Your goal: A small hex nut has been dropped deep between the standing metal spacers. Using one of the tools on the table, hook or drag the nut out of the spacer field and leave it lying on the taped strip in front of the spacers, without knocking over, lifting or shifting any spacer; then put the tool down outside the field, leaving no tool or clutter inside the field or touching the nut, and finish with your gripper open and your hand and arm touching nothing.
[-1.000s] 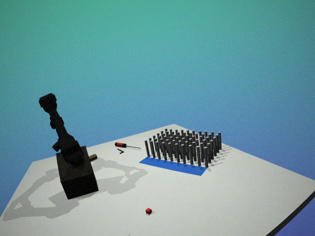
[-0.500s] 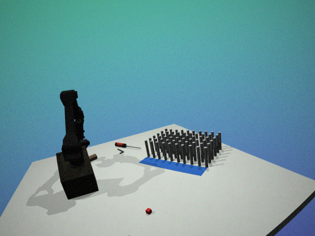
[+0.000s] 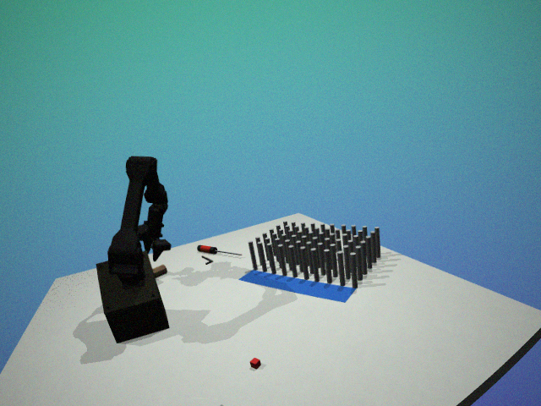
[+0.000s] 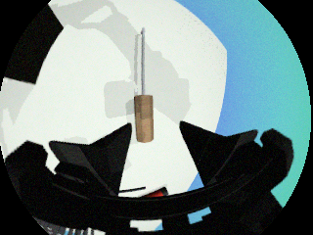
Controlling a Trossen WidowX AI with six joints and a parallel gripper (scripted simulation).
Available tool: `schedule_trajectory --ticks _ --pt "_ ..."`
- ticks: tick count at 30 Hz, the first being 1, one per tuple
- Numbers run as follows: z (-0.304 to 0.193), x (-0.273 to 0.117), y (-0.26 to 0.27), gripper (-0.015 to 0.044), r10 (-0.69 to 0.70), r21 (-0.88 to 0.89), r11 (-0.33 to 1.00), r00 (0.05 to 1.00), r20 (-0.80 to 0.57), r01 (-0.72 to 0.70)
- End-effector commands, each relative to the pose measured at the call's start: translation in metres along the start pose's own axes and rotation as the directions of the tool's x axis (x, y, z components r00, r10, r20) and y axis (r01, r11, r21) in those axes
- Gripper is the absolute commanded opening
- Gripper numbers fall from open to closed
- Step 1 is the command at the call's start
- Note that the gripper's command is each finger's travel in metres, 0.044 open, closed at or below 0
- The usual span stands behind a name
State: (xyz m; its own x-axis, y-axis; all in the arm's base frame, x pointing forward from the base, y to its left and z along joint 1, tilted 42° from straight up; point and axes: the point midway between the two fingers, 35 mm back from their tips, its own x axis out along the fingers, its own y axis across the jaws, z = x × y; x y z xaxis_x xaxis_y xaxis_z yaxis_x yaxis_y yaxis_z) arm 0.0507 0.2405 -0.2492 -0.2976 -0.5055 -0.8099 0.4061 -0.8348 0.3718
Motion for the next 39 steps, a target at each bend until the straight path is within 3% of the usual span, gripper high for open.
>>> schedule_trajectory --ticks 1,39 --pt "0.000 0.000 0.000 0.0280 -0.003 -0.003 1.000 1.000 0.006 0.003" --pt "-0.015 0.049 0.015 0.0280 -0.002 -0.002 1.000 1.000 0.005 0.002"
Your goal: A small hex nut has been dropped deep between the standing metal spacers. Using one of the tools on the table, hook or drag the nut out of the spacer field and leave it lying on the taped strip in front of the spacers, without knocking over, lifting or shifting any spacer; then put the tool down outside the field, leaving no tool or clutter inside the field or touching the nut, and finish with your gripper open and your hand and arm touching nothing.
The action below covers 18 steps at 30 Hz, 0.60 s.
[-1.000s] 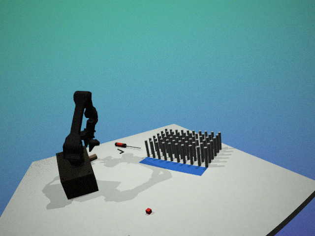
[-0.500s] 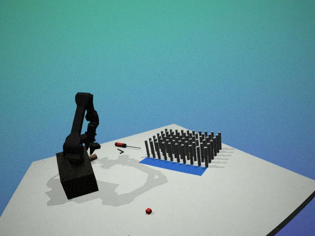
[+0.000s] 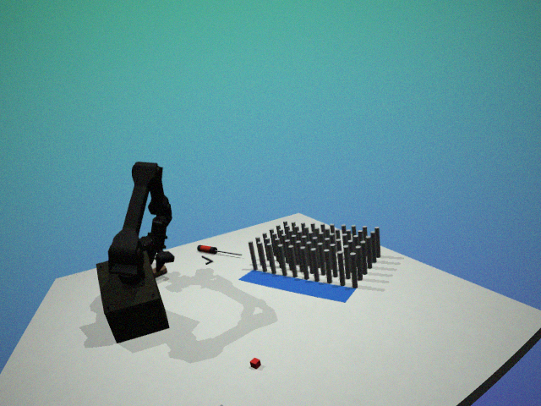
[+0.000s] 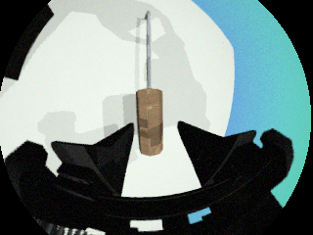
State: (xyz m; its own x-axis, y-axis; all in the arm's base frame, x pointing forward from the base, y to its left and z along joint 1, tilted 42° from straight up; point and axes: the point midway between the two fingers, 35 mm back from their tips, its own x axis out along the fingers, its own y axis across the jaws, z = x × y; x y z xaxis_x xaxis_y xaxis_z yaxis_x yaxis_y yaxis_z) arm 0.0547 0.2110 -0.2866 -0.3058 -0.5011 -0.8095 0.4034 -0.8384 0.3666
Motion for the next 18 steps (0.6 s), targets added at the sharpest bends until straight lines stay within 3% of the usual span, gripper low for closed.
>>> schedule_trajectory --ticks 1,12,15,18 --pt "-0.002 0.007 0.003 0.0280 0.005 -0.003 1.000 1.000 -0.002 -0.005" --pt "-0.005 0.021 0.008 0.0280 0.005 -0.003 1.000 1.000 -0.002 -0.005" --pt "-0.005 0.021 0.008 0.0201 0.005 -0.003 1.000 1.000 -0.002 -0.005" --pt "-0.005 0.021 0.008 0.0181 0.005 -0.003 1.000 1.000 -0.002 -0.005"
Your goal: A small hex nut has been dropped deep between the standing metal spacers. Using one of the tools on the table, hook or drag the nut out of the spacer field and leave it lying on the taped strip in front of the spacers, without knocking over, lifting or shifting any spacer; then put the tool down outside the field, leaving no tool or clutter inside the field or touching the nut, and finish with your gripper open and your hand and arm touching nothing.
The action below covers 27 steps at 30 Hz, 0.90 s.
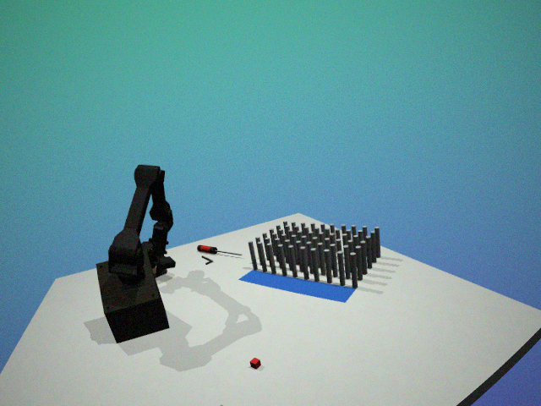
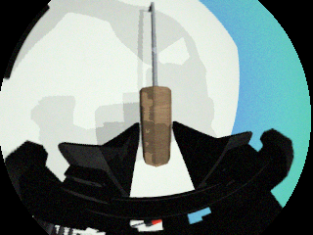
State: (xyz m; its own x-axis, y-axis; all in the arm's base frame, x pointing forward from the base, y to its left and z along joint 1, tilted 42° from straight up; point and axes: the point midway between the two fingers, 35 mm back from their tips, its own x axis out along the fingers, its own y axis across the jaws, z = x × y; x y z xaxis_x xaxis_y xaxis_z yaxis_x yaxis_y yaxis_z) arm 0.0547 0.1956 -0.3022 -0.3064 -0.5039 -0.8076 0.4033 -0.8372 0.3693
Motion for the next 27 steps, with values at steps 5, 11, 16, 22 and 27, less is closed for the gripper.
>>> schedule_trajectory --ticks 5,11,16,22,27 --pt "-0.001 0.001 0.001 0.0148 0.003 -0.004 1.000 1.000 -0.004 -0.003" --pt "0.004 -0.040 -0.017 0.0000 0.000 -0.004 1.000 1.000 -0.003 0.000" --pt "0.017 -0.087 -0.033 0.0000 -0.002 -0.004 1.000 1.000 -0.002 0.002" --pt "0.039 -0.143 -0.046 0.0000 -0.004 -0.004 1.000 1.000 0.001 0.004" --pt "0.046 -0.157 -0.049 0.0000 -0.004 -0.003 1.000 1.000 0.002 0.004"
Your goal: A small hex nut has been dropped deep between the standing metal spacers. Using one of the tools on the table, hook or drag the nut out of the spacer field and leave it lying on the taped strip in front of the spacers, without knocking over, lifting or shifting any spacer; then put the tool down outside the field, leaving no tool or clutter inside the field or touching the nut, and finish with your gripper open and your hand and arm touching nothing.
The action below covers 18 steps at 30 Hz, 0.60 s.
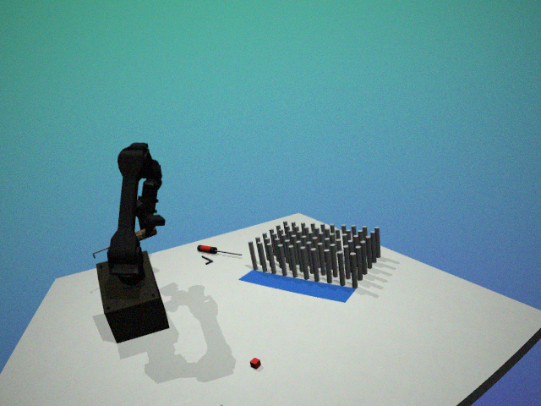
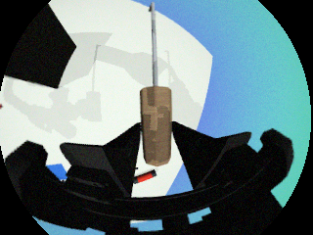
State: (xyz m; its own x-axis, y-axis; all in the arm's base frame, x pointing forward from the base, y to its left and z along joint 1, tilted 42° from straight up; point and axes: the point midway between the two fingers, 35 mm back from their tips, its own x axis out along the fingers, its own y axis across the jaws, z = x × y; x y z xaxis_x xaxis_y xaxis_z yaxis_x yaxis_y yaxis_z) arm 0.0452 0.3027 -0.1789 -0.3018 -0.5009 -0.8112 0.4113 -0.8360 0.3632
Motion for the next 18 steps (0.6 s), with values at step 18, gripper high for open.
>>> schedule_trajectory --ticks 18 --pt "-0.043 -0.068 0.051 0.0000 -0.087 0.363 0.922 0.985 -0.148 0.136"
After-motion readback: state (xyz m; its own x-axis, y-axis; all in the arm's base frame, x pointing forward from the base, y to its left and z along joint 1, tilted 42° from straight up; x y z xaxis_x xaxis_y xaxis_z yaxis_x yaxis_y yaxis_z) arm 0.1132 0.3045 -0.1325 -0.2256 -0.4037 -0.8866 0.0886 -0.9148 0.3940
